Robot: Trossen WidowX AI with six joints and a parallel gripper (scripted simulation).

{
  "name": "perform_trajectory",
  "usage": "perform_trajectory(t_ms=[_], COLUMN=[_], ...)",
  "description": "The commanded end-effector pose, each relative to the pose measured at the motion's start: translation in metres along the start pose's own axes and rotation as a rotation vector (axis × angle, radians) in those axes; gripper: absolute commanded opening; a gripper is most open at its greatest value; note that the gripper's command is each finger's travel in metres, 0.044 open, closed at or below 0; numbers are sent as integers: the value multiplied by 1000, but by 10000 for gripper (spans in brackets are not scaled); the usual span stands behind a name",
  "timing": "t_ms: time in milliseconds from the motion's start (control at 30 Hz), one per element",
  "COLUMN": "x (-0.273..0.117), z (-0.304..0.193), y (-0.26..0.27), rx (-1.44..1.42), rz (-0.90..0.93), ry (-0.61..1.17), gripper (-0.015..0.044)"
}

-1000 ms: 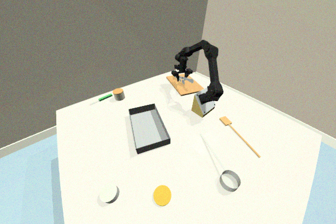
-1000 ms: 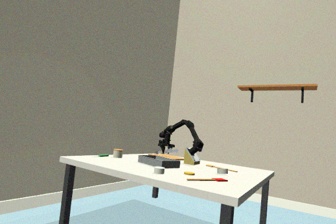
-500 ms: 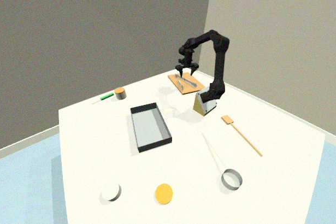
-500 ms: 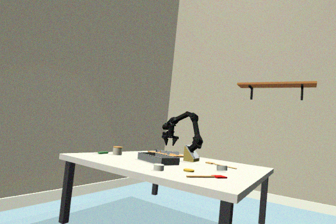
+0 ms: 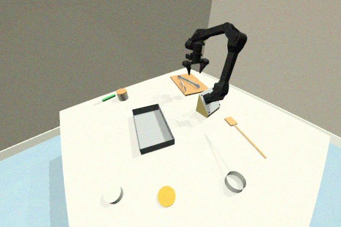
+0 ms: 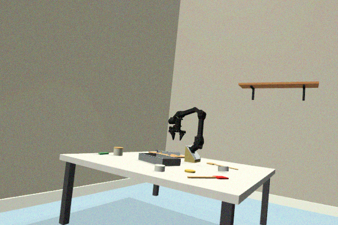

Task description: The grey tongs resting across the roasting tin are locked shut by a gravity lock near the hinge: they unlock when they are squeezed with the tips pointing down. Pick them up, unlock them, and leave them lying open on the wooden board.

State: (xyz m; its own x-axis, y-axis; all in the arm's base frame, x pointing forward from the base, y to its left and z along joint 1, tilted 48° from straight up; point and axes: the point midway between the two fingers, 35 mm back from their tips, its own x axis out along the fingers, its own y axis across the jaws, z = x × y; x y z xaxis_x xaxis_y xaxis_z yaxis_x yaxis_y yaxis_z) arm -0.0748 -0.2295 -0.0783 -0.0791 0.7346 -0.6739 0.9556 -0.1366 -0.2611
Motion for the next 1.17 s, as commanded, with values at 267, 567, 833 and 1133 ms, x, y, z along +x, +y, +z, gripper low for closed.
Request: perform_trajectory(t_ms=[267,567,833,1133], x=[-38,-38,-38,-38], z=[0,0,0,0], y=[1,1,1,1], rx=[2,2,2,2], rz=[2,2,2,2], ry=[-35,-35,-35,-35], gripper=[440,440,440,440])
